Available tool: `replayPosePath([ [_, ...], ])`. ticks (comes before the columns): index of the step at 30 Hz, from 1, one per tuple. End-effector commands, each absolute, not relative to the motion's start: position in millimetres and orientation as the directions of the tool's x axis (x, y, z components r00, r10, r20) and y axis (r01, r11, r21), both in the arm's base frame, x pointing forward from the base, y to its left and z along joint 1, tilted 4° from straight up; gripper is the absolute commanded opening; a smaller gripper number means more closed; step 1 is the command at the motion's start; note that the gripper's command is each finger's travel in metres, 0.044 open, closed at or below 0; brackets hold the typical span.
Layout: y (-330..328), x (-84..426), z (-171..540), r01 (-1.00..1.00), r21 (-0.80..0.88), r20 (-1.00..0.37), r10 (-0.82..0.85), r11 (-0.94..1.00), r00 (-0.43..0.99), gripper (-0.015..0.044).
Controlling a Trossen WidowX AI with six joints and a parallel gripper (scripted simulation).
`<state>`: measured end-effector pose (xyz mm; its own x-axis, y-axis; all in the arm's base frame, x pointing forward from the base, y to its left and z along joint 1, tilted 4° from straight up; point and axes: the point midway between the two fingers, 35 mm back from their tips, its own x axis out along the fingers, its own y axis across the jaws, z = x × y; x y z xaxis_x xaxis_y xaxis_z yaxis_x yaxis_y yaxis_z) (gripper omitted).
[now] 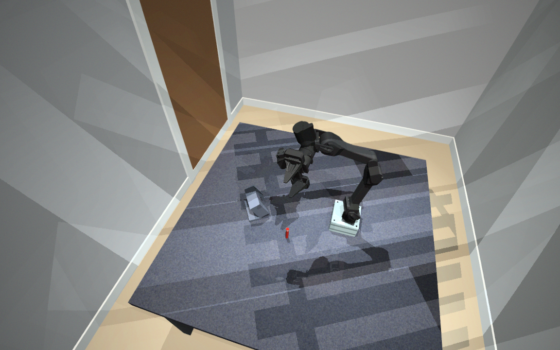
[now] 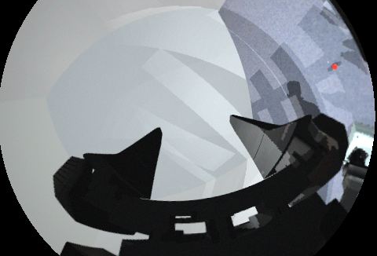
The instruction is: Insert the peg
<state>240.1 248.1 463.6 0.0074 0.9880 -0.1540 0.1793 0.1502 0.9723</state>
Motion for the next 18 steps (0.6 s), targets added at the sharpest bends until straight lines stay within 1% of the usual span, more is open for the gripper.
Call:
replayPosePath([
  [1, 257, 260, 430, 0.179, 0.96, -0.228, 0.972, 0.215, 0.052, 0.044],
  [10, 267, 292, 351, 0.162, 0.904, -0.417, 0.9, 0.397, 0.125, 0.044],
  [18, 267, 306, 276, 0.132, 0.801, -0.599, 0.788, 0.584, 0.145, 0.044],
])
